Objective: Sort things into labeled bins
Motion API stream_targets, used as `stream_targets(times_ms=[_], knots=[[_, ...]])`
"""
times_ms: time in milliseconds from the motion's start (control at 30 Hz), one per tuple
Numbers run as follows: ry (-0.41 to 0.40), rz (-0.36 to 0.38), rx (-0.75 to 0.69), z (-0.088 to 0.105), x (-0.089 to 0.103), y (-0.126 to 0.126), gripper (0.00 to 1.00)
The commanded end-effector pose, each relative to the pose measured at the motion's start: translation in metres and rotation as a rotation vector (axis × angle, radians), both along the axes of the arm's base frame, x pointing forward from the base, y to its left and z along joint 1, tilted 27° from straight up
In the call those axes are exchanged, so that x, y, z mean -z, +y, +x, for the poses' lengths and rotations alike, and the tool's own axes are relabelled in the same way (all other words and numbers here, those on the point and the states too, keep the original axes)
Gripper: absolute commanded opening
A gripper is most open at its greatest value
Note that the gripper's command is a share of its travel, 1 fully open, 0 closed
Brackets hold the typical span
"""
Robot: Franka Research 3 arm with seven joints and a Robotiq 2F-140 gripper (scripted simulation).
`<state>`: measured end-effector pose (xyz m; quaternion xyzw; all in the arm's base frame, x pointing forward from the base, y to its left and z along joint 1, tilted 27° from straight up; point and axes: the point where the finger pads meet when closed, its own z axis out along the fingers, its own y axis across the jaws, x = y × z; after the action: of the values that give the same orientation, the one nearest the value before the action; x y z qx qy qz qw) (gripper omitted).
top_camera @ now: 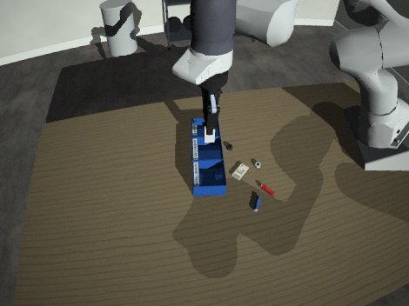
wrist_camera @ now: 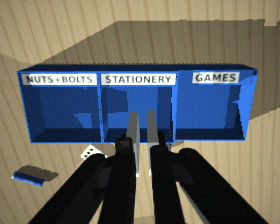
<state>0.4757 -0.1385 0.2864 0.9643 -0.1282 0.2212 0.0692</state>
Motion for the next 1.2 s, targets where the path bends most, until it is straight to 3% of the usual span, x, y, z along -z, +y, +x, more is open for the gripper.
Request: stream_targets(times_ms=[0,833,1167], knots=[[-0.004,0.003,-0.001,0.001,-0.001,0.002,0.05],[-0.004,0.003,-0.001,0.024,0.049,-0.008,0.05],[-0.004,0.003,-0.001,0.025,0.052,-0.009,0.05]])
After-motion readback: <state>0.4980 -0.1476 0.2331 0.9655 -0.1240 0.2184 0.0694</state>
